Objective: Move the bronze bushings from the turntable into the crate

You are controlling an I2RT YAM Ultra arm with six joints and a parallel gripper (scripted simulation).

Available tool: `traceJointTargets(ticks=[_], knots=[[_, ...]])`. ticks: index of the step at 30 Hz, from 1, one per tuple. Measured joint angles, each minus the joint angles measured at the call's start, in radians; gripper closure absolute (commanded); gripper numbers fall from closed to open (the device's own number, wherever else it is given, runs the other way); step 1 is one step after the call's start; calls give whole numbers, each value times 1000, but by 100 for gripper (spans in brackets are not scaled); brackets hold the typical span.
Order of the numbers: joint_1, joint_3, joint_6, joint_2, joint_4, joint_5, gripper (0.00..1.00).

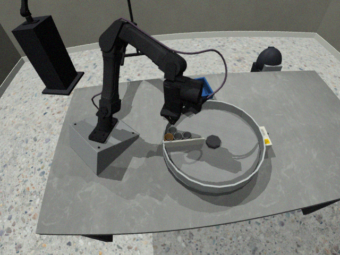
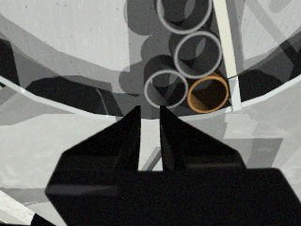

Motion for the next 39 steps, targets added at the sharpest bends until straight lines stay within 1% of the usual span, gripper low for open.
traceJointTargets(ticks=[25, 27, 33, 39], knots=[[0, 0, 0, 0, 1, 0, 85], [3, -8, 4, -1, 12, 0, 85], [43, -76, 29, 18, 69, 2, 85], [42, -77, 42, 14, 97, 5, 85]])
